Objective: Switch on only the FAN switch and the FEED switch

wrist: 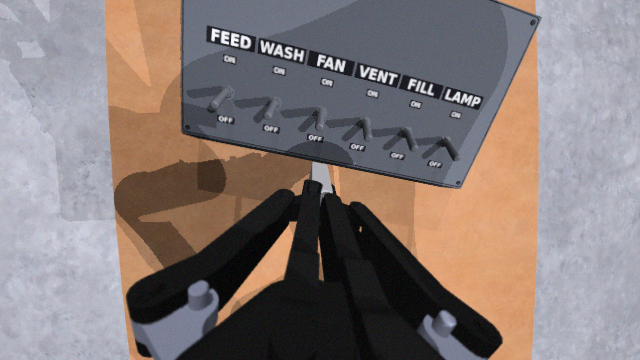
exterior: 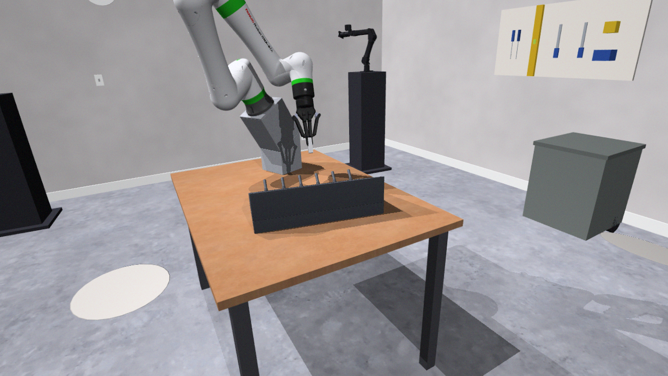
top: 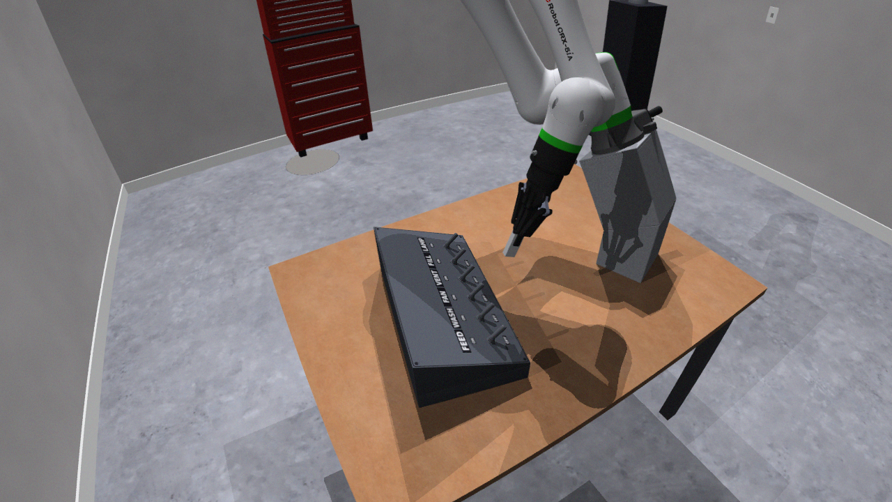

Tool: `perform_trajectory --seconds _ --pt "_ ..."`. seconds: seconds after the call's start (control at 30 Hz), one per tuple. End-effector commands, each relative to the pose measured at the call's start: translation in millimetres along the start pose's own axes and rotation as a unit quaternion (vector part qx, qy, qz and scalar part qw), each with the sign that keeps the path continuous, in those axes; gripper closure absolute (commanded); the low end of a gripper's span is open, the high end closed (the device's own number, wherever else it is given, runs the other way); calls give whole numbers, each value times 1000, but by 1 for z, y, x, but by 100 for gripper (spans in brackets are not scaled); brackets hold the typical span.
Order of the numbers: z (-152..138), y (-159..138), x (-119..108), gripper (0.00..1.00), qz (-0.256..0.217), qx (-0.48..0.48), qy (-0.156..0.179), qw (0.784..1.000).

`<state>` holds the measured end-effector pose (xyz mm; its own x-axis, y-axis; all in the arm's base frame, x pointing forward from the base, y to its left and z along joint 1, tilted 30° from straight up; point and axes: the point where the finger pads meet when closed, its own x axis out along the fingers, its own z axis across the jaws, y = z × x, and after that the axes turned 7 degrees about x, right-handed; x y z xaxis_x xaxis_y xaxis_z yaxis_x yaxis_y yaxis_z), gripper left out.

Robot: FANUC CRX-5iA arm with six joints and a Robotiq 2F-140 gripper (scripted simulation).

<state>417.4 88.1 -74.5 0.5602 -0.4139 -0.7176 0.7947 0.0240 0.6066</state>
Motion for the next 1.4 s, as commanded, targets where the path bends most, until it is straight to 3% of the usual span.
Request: perform_trajectory --seconds 0.0,0.8,1.37 --pt "0 0 0 100 0 0 0 1000" --pt "0 0 10 100 -1 0 1 1000" --pt "-2 0 48 100 -1 0 1 1000"
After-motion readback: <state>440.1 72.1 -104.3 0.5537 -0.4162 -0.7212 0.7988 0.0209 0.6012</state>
